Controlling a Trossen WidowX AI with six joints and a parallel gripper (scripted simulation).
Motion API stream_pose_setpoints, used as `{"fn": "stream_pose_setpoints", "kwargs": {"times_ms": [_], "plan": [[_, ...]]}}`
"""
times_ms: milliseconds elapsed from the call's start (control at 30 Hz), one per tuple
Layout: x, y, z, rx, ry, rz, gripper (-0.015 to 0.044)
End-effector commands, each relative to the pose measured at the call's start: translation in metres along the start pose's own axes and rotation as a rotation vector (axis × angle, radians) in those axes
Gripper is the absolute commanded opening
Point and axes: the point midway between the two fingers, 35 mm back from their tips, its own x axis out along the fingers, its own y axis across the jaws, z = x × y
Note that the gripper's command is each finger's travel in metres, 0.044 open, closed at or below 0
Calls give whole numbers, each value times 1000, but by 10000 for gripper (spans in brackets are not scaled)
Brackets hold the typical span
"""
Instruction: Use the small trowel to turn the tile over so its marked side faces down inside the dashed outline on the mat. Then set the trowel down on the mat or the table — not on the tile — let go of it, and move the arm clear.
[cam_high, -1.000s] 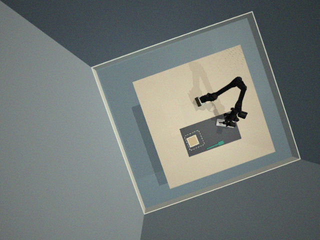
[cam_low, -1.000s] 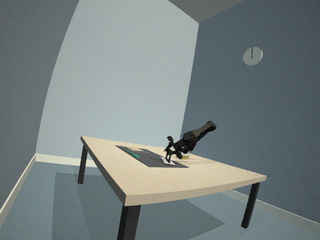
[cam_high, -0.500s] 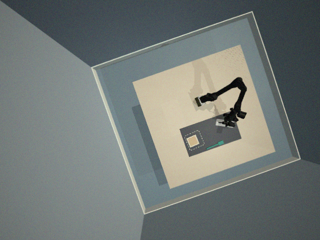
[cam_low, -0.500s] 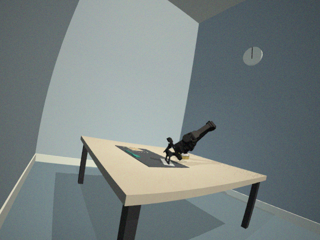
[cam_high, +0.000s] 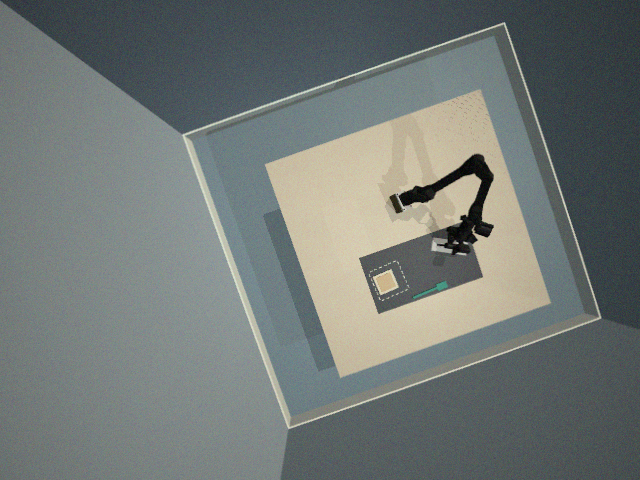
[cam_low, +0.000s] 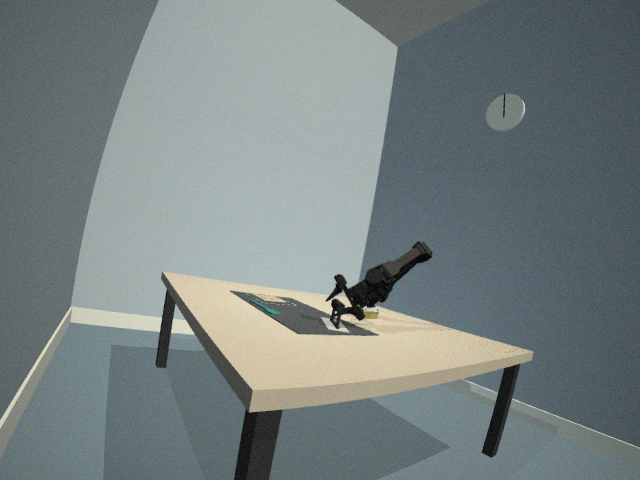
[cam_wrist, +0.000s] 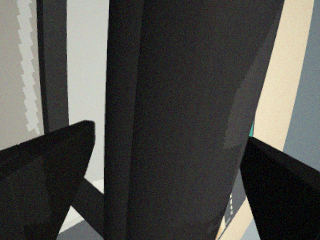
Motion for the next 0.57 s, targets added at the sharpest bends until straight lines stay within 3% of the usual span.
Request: {"fn": "stream_pose_setpoints", "kwargs": {"times_ms": [0,400,533], "plan": [[-14,-1,2,3,-4,-3,300],[-59,-2,0,0,-3,-2,300],[-90,-27,-19,-2,0,-1,300]]}}
